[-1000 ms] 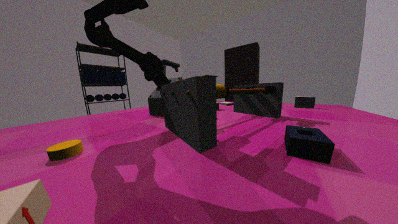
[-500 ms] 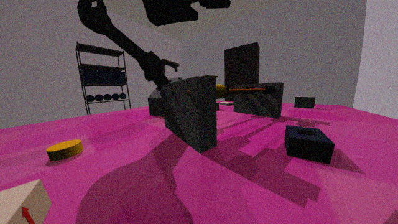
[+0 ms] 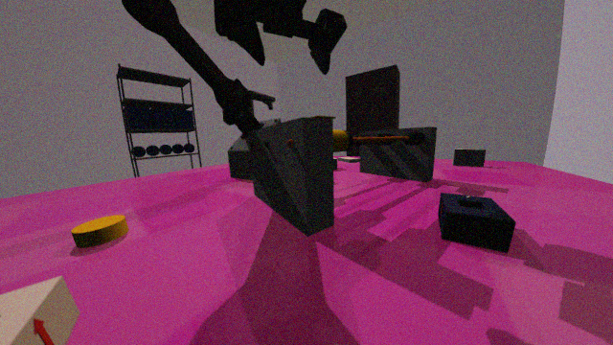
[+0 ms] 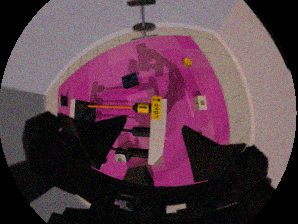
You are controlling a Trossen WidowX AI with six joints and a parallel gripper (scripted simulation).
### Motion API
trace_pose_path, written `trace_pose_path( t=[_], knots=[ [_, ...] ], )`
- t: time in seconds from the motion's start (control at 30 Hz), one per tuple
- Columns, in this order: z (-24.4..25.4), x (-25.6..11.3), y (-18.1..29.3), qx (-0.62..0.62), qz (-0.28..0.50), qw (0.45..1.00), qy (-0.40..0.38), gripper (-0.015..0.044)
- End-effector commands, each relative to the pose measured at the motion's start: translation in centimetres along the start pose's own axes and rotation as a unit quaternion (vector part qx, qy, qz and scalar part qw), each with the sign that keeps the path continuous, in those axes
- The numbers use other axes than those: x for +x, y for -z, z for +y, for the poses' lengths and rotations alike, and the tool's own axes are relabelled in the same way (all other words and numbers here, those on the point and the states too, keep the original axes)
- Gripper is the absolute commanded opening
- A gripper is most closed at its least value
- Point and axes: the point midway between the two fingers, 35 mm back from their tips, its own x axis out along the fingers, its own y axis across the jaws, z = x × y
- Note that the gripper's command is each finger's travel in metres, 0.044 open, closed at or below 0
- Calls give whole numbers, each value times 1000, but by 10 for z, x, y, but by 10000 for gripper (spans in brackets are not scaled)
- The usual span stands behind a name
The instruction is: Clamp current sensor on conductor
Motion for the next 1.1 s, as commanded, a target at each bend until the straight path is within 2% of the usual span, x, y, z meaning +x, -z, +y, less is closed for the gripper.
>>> trace_pose_path(
  t=[0.0, 0.5, 0.7, 0.9, 1.07],
  knots=[
    [-2, -1, -2, -1, 0, 1000, 9, 440],
    [8, 1, 6, -8, 9, 1000, 1, 440],
    [71, 10, 88, -67, 98, 992, -37, 440],
    [94, 9, 179, -123, 190, 974, -24, 440],
    [93, 9, 188, -128, 200, 971, -19, 440]
  ],
)
